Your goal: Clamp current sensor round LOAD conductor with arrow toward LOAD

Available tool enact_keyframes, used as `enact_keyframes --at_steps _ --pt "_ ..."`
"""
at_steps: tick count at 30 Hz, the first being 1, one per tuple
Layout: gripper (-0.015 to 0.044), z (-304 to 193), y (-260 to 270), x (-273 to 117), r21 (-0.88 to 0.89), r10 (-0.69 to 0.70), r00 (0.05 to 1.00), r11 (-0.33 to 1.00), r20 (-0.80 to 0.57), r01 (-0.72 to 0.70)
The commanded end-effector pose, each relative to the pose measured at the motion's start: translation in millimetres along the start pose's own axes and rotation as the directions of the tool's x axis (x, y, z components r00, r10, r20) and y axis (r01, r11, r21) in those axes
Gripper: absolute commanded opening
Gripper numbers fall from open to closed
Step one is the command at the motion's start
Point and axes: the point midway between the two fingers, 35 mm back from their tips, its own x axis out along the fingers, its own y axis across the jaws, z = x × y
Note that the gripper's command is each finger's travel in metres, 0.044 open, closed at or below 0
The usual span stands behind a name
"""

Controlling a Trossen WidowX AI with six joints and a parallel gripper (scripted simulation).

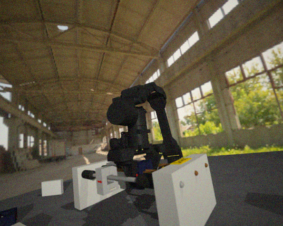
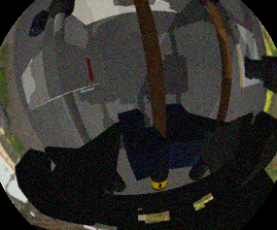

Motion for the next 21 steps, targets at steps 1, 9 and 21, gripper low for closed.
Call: enact_keyframes --at_steps 1,9,21 --pt "0.0234 0.0 0.2 -0.5 0.000 0.001 1.000 1.000 0.000 -0.001" --pt "0.0024 0.0 0.2 -0.5 0.000 0.001 1.000 1.000 0.000 -0.001" --pt "0.0000 0.0 0.2 -0.5 0.000 0.001 1.000 1.000 0.000 -0.001"
